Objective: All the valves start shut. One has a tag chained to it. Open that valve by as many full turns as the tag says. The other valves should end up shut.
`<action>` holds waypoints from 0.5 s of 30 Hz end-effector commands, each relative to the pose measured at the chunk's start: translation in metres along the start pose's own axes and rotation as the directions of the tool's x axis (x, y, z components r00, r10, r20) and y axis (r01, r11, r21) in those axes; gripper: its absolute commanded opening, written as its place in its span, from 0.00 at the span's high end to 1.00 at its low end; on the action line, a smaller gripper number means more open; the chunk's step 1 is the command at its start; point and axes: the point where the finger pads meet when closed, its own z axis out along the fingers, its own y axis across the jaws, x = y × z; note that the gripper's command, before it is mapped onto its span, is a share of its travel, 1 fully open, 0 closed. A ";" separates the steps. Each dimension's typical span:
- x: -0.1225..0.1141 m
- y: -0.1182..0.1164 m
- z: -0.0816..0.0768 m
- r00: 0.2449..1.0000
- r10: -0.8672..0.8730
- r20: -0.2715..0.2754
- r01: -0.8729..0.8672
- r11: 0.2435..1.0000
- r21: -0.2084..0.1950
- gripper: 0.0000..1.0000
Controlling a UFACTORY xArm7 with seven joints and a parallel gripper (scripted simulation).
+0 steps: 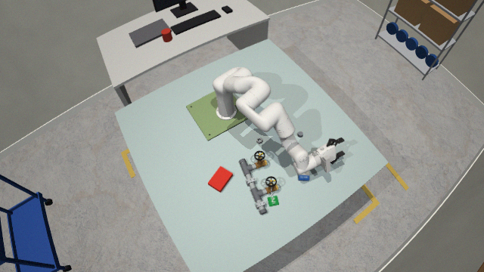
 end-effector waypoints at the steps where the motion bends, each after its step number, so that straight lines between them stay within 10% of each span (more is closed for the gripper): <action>1: 0.002 -0.002 0.000 1.000 -0.005 0.002 0.005 1.000 0.001 0.00; 15: -0.011 0.013 -0.045 0.968 0.058 0.245 -0.012 0.983 -0.185 0.00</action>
